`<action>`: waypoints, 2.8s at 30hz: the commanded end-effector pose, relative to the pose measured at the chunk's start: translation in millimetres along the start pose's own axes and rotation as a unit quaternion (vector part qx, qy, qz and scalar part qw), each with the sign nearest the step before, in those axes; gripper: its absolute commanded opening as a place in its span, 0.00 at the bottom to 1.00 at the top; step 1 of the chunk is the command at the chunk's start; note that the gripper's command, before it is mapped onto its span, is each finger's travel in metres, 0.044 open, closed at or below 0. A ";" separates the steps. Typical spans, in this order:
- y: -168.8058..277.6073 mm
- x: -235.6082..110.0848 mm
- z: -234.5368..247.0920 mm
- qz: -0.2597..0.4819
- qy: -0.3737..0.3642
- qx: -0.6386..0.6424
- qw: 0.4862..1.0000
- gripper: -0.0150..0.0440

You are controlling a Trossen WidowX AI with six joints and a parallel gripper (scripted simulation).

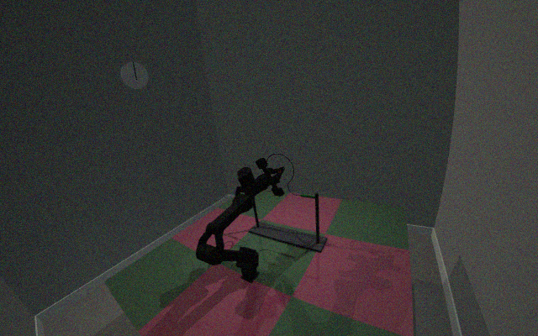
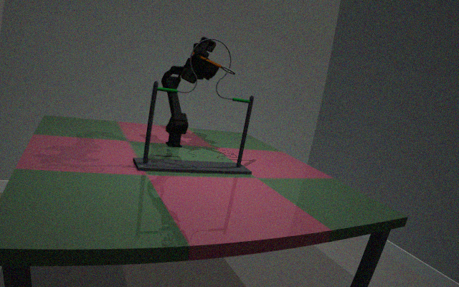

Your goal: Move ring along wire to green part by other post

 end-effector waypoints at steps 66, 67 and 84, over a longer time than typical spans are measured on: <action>-8.8 -4.3 76.6 0.003 -0.045 0.072 0.996 0.00; -10.0 -5.0 78.9 0.003 -0.051 0.082 0.995 0.00; -37.3 -20.8 111.2 0.003 -0.158 0.262 0.952 0.00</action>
Point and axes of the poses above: the point midway between the two fingers, 35 mm back from their tips, its own x axis out along the fingers, its own z axis across the jaws, y = z × x, the point moved 9 cm from there along -x, back along the fingers, and after that the axes turned 13 degrees about -x, right-handed, at the moved point
